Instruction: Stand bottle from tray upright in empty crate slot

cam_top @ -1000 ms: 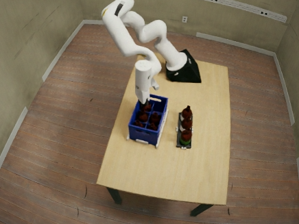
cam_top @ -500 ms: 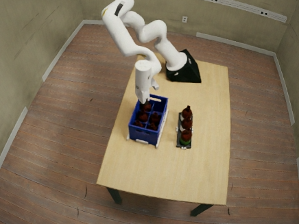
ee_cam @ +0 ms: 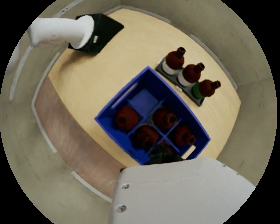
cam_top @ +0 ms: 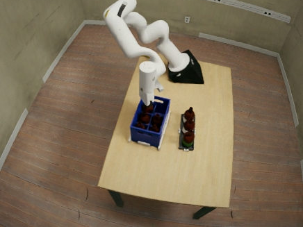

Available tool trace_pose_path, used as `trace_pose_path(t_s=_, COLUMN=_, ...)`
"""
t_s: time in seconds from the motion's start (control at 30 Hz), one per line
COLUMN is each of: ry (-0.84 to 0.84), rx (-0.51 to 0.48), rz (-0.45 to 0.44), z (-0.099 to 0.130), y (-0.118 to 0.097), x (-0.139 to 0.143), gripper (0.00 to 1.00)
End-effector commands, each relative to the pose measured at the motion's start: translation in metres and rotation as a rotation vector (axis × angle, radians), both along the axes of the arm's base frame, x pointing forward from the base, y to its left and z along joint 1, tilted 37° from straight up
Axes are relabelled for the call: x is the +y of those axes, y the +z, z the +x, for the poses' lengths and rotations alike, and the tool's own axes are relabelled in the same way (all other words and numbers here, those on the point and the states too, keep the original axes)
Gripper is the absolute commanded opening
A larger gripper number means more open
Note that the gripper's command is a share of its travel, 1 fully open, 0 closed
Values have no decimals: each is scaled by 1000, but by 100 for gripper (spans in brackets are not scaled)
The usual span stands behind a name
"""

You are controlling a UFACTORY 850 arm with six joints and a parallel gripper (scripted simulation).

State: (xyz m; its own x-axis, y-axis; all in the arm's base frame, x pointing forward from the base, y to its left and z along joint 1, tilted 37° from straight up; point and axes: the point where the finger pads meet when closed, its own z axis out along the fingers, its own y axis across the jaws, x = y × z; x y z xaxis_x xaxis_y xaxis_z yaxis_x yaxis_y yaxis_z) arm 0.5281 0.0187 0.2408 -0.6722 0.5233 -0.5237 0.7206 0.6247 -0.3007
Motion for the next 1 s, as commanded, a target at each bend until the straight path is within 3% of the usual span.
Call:
trace_pose_path(t_s=0.0, ry=20, rx=15, rz=2, z=7, y=-25, x=39, gripper=0)
trace_pose_path(t_s=0.03, ry=36, rx=28, rz=2, z=9, y=-42, x=64, gripper=0)
trace_pose_path(t_s=0.27, ry=113, rx=82, rz=-26, z=-11, y=-100, x=137, gripper=0)
trace_pose_path(t_s=0.3, ry=113, rx=82, rz=-26, z=-14, y=-109, x=148, gripper=65)
trace_pose_path(t_s=0.47, ry=113, rx=82, rz=-26, z=-22, y=-154, x=205, gripper=65)
trace_pose_path(t_s=0.53, ry=113, rx=82, rz=-26, z=-22, y=-154, x=205, gripper=65)
trace_pose_path(t_s=0.57, ry=113, rx=82, rz=-26, z=-23, y=-170, x=225, gripper=65)
trace_pose_path(t_s=0.97, ry=113, rx=82, rz=-26, z=-23, y=-170, x=225, gripper=65)
